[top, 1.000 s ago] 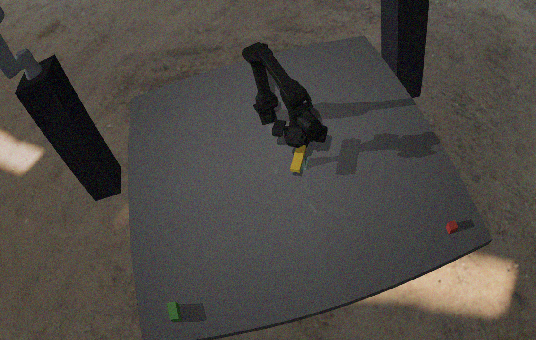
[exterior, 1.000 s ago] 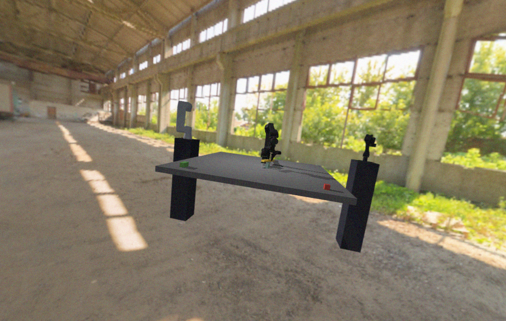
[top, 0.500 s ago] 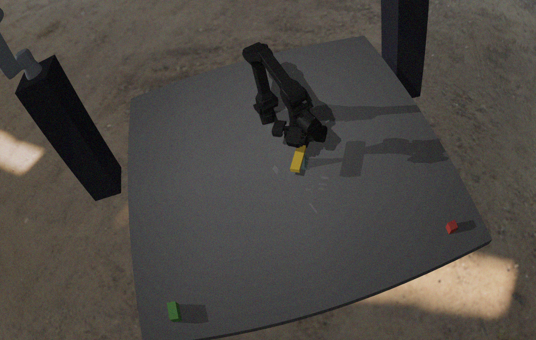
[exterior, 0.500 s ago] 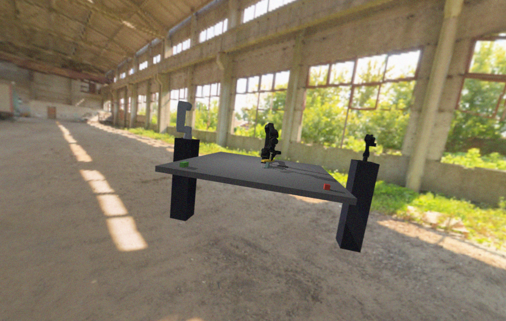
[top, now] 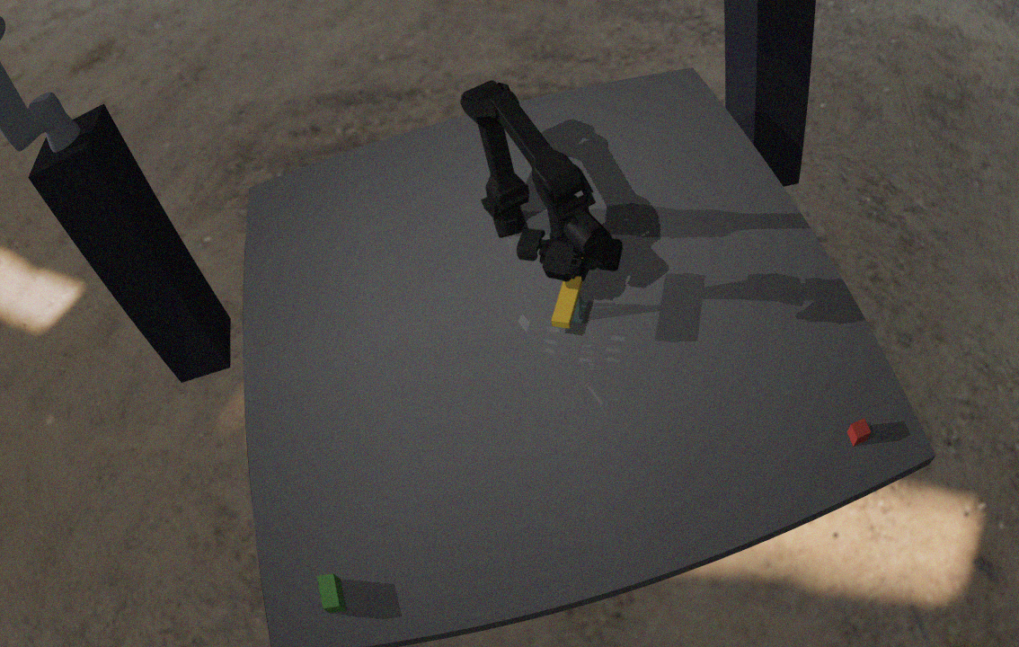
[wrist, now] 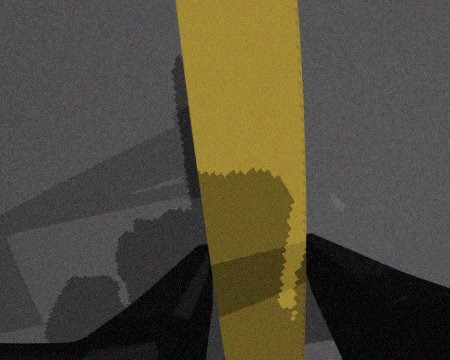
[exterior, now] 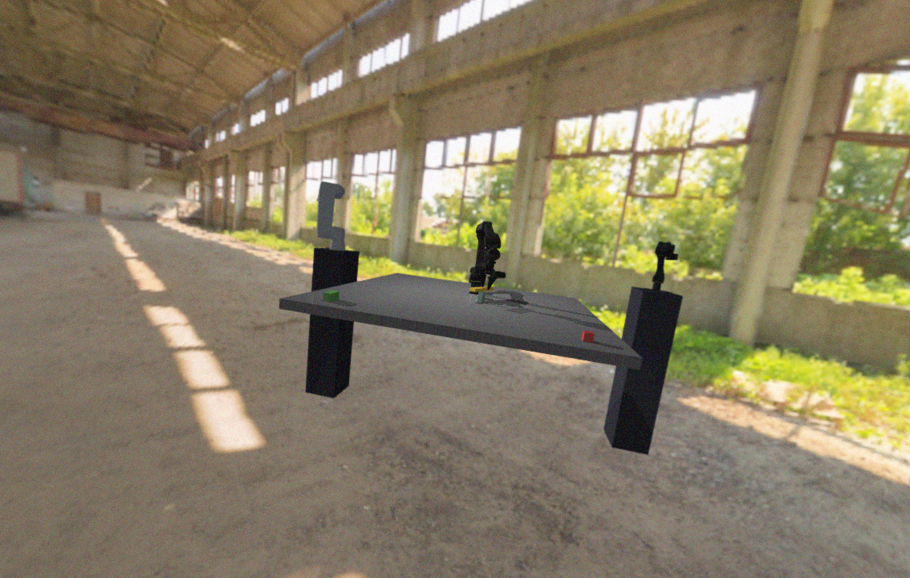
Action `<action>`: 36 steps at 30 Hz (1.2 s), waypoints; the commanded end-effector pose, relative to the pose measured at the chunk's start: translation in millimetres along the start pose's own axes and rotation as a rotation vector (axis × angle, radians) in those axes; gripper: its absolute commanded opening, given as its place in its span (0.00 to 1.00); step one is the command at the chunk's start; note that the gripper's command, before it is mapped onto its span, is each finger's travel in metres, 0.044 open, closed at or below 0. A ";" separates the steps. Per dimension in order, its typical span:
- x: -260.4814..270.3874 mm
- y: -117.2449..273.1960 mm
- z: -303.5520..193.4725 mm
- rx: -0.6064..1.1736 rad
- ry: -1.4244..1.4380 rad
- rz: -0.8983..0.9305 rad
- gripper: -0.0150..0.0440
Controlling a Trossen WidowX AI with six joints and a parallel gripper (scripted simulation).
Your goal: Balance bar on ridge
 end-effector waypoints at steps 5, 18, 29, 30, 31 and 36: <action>0.0 0.0 0.0 0.000 0.000 0.000 0.54; 0.0 0.0 0.0 0.000 0.000 0.000 0.55; 0.0 0.0 0.0 0.000 0.000 0.000 0.57; 0.0 0.0 0.0 0.000 0.000 0.000 0.57; 0.0 0.0 0.0 0.000 0.000 0.000 0.57; 0.0 0.0 0.0 0.000 0.000 0.000 0.75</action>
Point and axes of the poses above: the point midway between the two fingers, 35 mm back from their tips, its own y axis back along the fingers, its own x axis across the jaws, z = x × y, the point moved 7 cm from there along y, back along the fingers, and after that the axes turned 8 degrees about y, right-handed, at the moved point
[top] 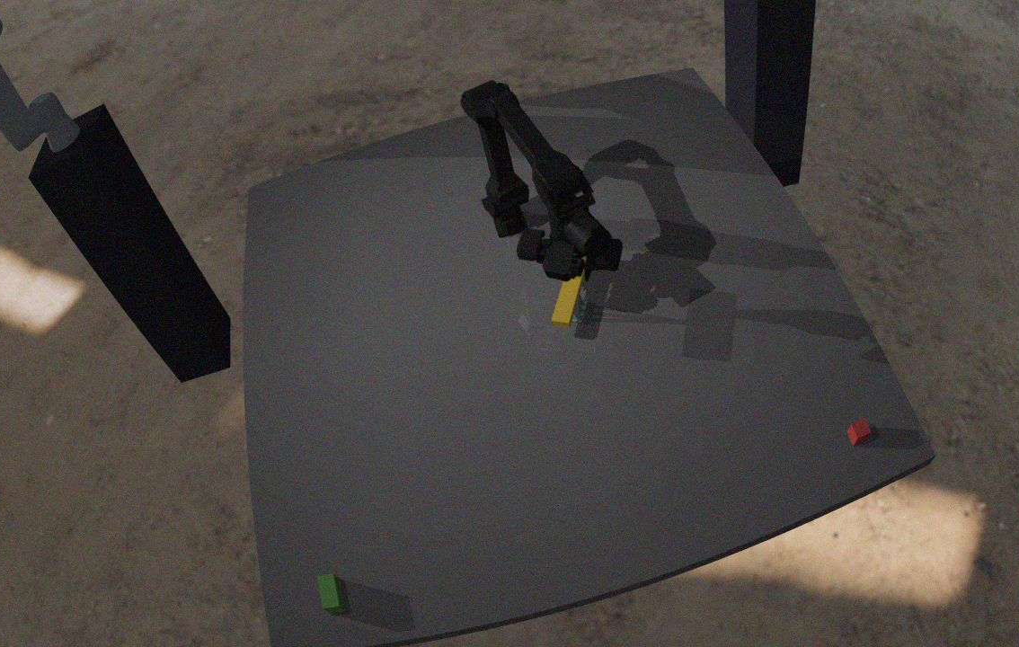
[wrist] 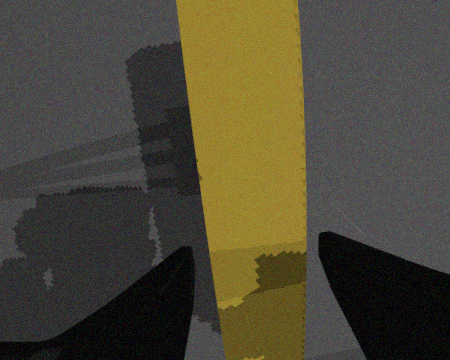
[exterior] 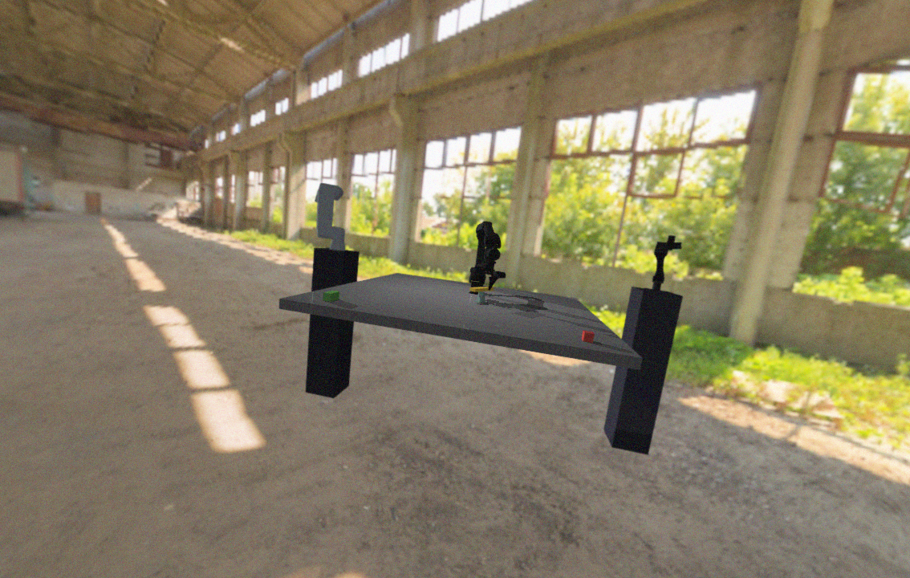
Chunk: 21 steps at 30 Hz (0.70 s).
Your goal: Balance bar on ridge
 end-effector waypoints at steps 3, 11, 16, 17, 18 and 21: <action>-0.1 0.0 0.0 0.000 0.000 -0.001 0.88; 1.6 15.7 2.0 0.000 0.000 0.000 1.00; 2.2 73.1 2.9 0.000 0.000 0.000 1.00; 1.4 84.4 1.9 0.000 0.000 0.000 1.00; 0.6 93.1 0.8 0.000 0.000 0.000 1.00; -0.3 100.0 -0.2 0.000 0.000 0.000 1.00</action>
Point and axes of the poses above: the point midway between the two fingers, 35 mm back from their tips, its own y axis back along the fingers, its own x axis across the jaws, z = x × y, the point moved 7 cm from there along y, back along the fingers, and after that the axes turned 8 degrees about y, right-handed, at the moved point
